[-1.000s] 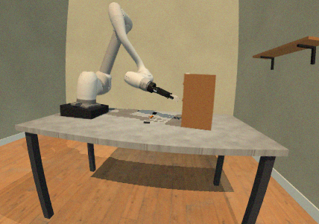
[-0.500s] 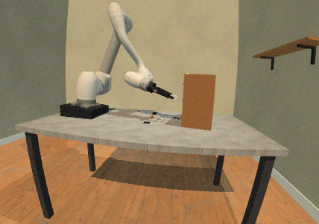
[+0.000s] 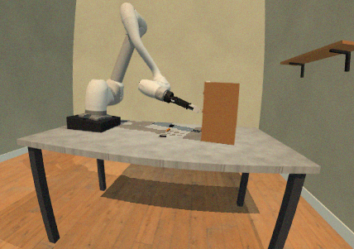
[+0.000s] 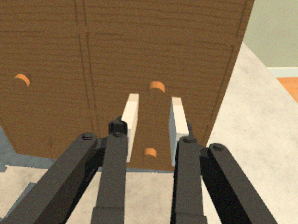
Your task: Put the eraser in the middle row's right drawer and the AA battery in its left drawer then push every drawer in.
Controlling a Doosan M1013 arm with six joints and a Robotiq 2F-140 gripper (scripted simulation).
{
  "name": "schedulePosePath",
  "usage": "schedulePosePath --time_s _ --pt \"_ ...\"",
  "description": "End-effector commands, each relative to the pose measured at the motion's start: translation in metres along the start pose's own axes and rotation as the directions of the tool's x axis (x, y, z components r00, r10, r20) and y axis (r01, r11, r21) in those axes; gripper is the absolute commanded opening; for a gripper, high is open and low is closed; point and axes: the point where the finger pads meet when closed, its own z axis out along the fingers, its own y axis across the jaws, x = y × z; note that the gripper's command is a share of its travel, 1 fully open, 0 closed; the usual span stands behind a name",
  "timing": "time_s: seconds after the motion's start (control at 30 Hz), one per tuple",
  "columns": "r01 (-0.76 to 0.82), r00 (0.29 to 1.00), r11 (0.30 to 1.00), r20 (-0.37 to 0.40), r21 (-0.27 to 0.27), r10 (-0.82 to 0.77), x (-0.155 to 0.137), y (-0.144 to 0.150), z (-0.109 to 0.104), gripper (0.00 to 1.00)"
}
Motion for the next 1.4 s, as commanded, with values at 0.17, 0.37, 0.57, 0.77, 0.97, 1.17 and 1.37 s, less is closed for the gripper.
schedulePosePath --time_s 0.17,0.37,0.57,0.77,0.97,1.17,1.37 --pt "0.000 1.000 1.000 0.002 -0.001 0.000 0.005 0.002 0.015 0.20" --pt "0.000 1.000 1.000 0.002 -0.001 0.000 0.007 0.002 0.023 0.20" --pt "0.000 1.000 1.000 0.002 -0.001 0.000 0.010 0.002 0.028 0.20" --pt "0.000 1.000 1.000 0.002 -0.001 0.000 0.010 0.002 0.031 0.20" --pt "0.000 1.000 1.000 0.002 -0.001 0.000 0.010 0.002 0.031 0.20" --pt "0.000 1.000 1.000 0.002 -0.001 0.000 0.010 0.002 0.031 0.20" --pt "0.000 1.000 1.000 0.002 -0.001 0.000 0.010 0.002 0.031 0.20"
